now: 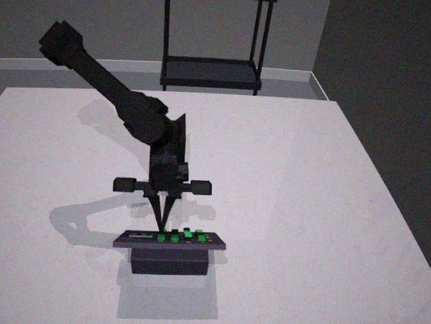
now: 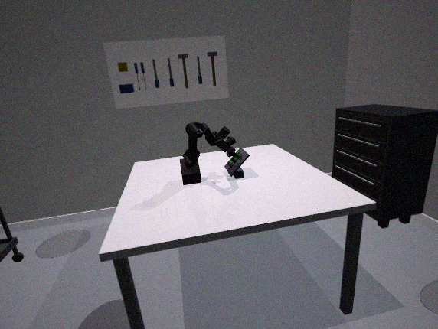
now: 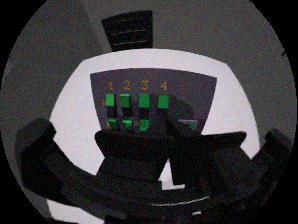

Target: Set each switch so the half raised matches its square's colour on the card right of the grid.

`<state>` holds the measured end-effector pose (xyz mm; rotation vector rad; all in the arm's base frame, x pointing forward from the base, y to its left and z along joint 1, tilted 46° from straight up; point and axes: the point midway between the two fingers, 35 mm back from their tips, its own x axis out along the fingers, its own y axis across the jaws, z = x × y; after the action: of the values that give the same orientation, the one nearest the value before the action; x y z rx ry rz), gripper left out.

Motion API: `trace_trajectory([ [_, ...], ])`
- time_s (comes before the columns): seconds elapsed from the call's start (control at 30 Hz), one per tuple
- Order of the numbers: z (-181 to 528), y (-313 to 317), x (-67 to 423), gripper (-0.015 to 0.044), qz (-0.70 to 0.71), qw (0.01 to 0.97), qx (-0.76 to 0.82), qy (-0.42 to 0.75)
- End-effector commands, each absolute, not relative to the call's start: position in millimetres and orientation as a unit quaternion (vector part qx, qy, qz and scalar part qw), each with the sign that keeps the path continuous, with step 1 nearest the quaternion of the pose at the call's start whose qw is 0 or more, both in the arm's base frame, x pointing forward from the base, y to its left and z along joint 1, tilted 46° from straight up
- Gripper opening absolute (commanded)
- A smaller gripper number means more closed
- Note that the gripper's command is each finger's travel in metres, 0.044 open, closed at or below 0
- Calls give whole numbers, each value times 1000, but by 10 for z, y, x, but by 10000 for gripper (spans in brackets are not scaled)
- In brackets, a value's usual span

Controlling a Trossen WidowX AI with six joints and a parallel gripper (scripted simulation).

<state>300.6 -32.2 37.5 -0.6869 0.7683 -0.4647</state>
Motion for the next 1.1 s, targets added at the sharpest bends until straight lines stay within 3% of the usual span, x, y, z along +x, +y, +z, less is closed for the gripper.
trace_trajectory([
  [0.0, 369, -318, 3008, 0, -217, 844, -327, 365],
  [1.07, 349, -344, 3033, 0, -217, 844, -327, 365],
])
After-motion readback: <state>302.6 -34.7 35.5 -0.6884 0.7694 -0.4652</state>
